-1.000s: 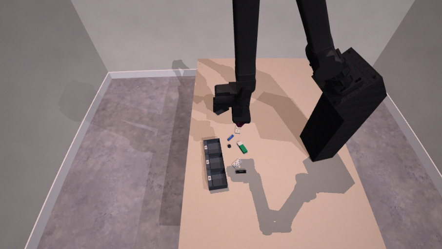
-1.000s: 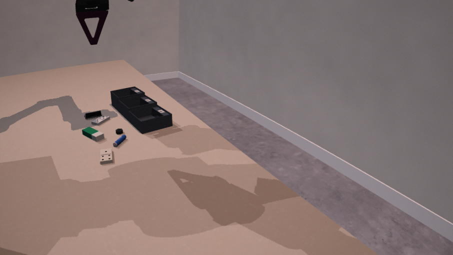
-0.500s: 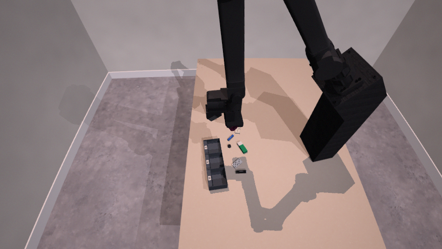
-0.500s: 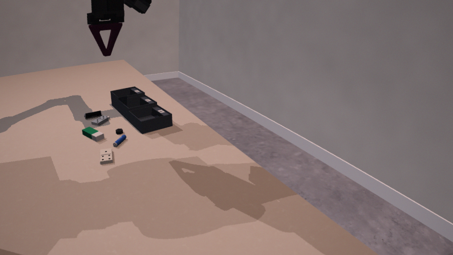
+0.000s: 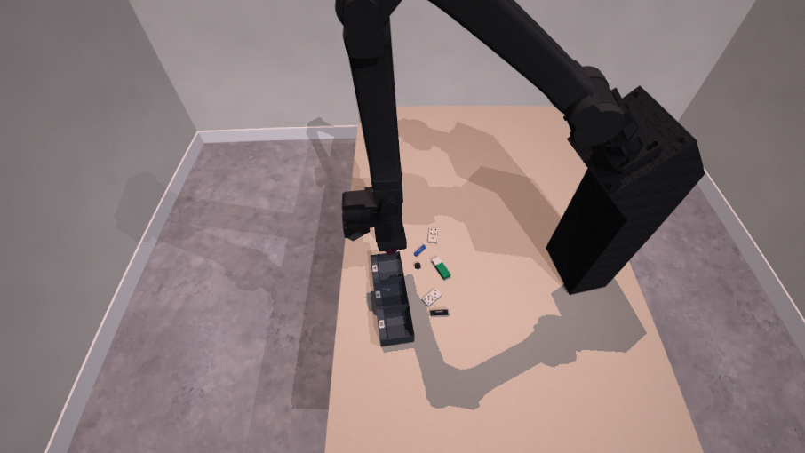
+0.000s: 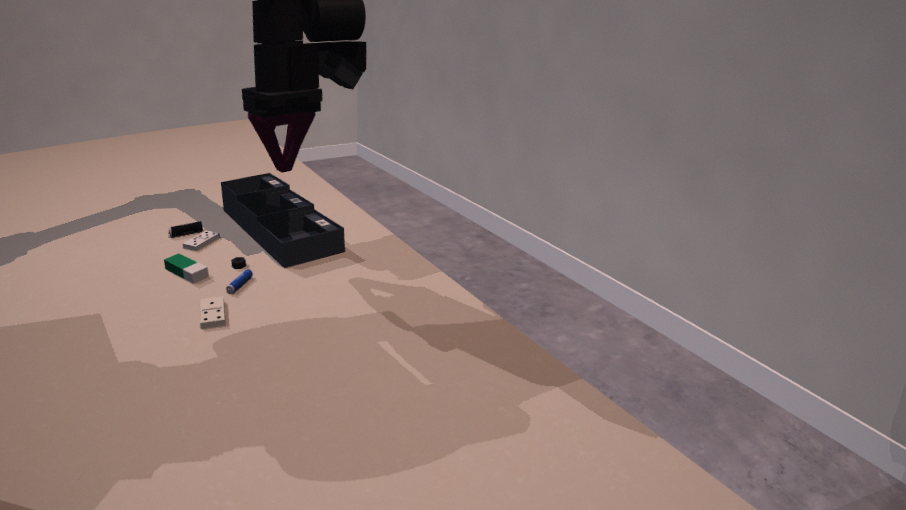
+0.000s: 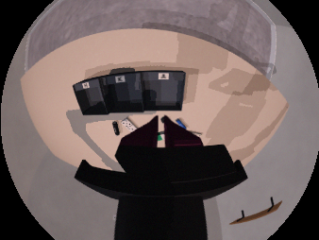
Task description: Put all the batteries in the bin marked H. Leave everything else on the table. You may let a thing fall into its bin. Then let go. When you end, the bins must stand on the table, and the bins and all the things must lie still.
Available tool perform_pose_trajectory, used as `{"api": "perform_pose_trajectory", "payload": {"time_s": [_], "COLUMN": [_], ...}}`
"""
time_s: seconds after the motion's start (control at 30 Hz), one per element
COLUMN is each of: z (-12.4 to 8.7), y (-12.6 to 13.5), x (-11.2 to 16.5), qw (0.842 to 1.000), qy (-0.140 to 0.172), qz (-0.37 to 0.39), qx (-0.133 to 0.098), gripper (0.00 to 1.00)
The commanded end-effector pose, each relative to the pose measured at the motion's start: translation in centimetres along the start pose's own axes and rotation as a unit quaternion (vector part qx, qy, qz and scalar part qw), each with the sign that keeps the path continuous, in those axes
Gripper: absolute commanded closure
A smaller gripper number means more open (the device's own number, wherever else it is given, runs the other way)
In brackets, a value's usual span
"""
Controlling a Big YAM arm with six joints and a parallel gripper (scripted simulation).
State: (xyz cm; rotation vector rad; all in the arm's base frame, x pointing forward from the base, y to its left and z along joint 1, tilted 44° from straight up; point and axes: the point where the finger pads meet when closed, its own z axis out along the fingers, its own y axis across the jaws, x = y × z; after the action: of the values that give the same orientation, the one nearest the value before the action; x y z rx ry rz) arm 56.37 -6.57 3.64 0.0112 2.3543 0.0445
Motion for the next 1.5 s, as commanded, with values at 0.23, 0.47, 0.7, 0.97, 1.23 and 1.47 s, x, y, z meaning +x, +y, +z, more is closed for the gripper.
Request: {"api": "perform_pose_trajectory", "payload": {"time_s": [0.23,0.47,0.7,0.97,1.23,1.47], "z": [3.3,5.0,6.6,8.5,9.4,9.4], "y": [0.0,0.2,0.1,0.2,-0.3,-0.3], "x": [-1.0,-2.1,-2.0,-2.0,-1.8,-1.7], "qw": [1.000,1.000,1.000,1.000,1.000,1.000], "qy": [0.016,0.000,0.001,0.001,0.002,0.003], "qz": [-0.002,0.000,0.000,-0.001,0.001,0.001], "qx": [-0.004,-0.003,-0.003,-0.003,-0.001,-0.001], "gripper": [0.91,0.91,0.91,0.91,0.91,0.91]}}
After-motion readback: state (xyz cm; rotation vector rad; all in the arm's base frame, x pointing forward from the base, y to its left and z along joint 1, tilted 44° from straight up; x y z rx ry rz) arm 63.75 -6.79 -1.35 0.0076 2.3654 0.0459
